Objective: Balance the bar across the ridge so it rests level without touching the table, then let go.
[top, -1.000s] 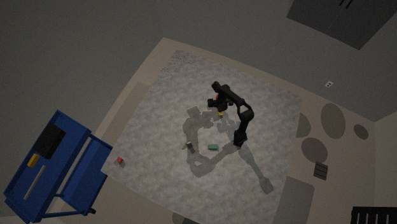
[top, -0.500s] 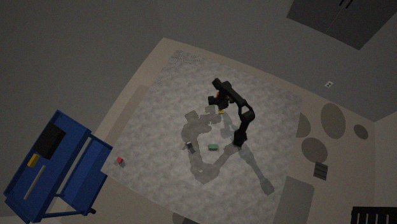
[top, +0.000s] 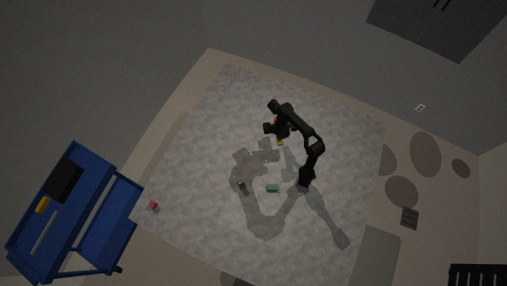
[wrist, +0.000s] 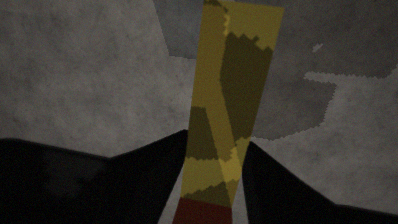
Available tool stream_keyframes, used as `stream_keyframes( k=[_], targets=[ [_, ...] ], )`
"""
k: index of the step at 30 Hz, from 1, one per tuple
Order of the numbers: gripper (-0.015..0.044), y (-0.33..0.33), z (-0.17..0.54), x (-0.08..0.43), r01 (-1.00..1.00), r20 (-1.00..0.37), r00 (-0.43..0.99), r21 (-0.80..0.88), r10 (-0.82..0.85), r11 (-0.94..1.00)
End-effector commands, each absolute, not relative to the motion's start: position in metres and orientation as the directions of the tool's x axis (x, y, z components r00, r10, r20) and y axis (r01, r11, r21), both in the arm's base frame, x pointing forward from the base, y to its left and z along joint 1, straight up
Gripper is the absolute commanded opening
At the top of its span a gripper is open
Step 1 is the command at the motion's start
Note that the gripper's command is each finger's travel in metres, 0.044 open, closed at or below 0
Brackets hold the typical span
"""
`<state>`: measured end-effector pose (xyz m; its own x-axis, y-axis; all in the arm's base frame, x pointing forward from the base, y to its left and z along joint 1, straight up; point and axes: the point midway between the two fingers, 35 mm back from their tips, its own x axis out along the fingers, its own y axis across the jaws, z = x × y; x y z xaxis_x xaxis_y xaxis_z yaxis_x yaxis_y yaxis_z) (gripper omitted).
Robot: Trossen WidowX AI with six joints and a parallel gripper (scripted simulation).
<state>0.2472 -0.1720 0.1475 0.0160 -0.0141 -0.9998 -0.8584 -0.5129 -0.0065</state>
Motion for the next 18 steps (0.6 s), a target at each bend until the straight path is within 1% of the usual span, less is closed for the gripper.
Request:
stream_keyframes(
  k=[1,18],
  targets=[
    [0.0,-0.163,0.149,0.257,-0.854,-1.0,0.02,-0.01,-0.013,-0.52],
    [0.0,-0.117,0.151,0.292,-0.824,-1.0,0.023,-0.013,-0.009,-0.566]
  ],
)
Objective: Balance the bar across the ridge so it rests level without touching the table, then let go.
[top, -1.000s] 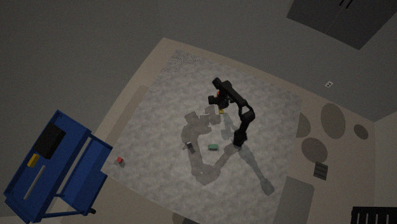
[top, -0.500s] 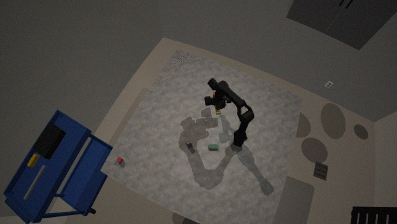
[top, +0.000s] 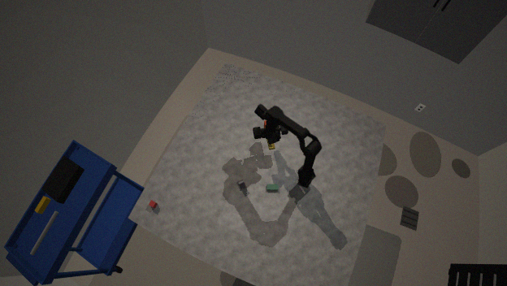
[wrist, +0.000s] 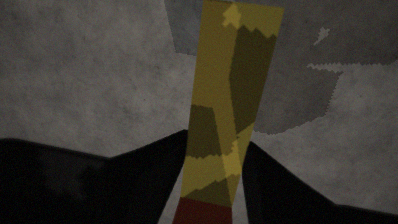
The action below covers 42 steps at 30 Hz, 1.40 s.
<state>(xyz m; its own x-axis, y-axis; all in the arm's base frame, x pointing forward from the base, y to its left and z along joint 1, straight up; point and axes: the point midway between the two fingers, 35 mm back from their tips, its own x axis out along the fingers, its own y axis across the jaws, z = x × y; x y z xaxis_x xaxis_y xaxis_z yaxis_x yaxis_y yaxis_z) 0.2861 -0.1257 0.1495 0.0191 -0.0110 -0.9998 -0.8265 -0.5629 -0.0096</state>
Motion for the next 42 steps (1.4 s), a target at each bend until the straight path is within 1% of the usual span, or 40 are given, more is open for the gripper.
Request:
stream_keyframes(
  k=[1,22,42],
  targets=[
    [0.0,-0.114,0.151,0.294,-0.822,-1.0,0.023,-0.014,-0.009,-0.569],
    [0.0,-0.047,0.153,0.325,-0.781,-1.0,0.025,-0.017,-0.004,-0.624],
    [0.0,0.025,0.153,0.338,-0.739,-1.0,0.026,-0.02,0.002,-0.674]
  ],
)
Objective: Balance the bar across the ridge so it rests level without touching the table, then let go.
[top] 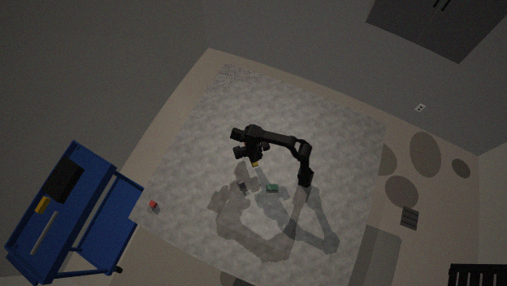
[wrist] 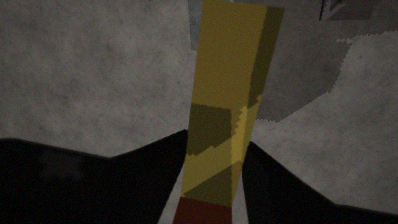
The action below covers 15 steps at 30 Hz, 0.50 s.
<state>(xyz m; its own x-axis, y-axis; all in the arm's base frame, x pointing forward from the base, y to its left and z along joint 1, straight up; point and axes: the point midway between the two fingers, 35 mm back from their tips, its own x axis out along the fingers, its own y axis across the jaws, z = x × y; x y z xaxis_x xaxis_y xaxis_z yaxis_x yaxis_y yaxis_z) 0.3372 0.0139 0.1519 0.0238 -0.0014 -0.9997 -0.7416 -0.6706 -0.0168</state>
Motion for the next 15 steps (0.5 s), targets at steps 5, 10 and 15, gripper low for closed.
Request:
stream_keyframes(
  k=[5,10,15],
  targets=[
    [0.0,0.044,0.153,0.339,-0.728,-1.0,0.026,-0.021,0.003,-0.686],
    [0.0,0.062,0.154,0.339,-0.716,-1.0,0.026,-0.022,0.005,-0.697],
    [0.0,0.081,0.154,0.338,-0.705,-1.0,0.026,-0.023,0.006,-0.709]
  ],
)
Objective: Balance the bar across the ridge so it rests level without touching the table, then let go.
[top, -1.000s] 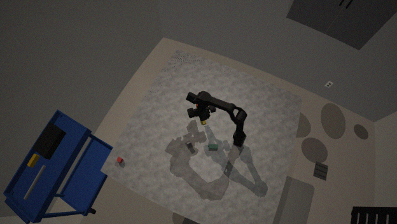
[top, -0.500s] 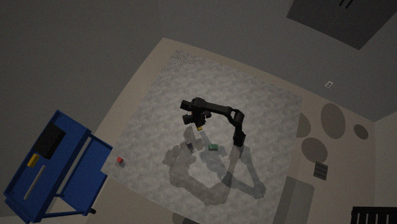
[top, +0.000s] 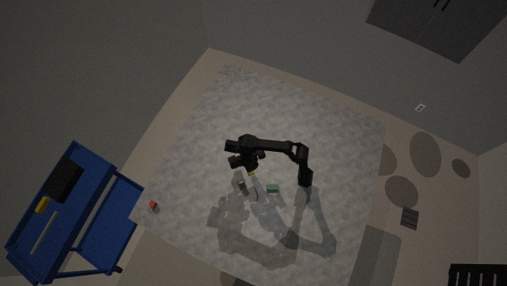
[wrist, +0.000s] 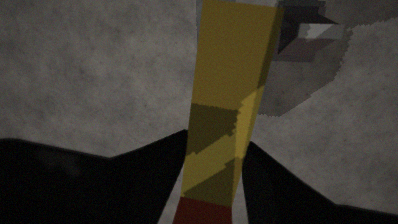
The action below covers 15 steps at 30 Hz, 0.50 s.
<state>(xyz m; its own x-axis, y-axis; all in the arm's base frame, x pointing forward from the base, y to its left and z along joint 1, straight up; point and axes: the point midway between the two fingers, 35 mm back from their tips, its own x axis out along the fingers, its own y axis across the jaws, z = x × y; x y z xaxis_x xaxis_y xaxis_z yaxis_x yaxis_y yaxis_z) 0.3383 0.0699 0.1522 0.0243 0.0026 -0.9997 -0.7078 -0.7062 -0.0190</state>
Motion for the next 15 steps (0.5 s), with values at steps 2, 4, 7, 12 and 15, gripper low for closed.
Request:
stream_keyframes(
  k=[2,4,7,12,15],
  targets=[
    [0.0,0.089,0.154,0.337,-0.7,-1.0,0.026,-0.023,0.007,-0.714],
    [0.0,0.096,0.154,0.336,-0.695,-1.0,0.026,-0.023,0.007,-0.718],
    [0.0,0.108,0.154,0.334,-0.688,-1.0,0.026,-0.024,0.008,-0.725],
    [0.0,0.126,0.154,0.33,-0.676,-1.0,0.025,-0.024,0.01,-0.736],
    [0.0,0.137,0.154,0.327,-0.669,-1.0,0.025,-0.025,0.01,-0.743]
  ],
)
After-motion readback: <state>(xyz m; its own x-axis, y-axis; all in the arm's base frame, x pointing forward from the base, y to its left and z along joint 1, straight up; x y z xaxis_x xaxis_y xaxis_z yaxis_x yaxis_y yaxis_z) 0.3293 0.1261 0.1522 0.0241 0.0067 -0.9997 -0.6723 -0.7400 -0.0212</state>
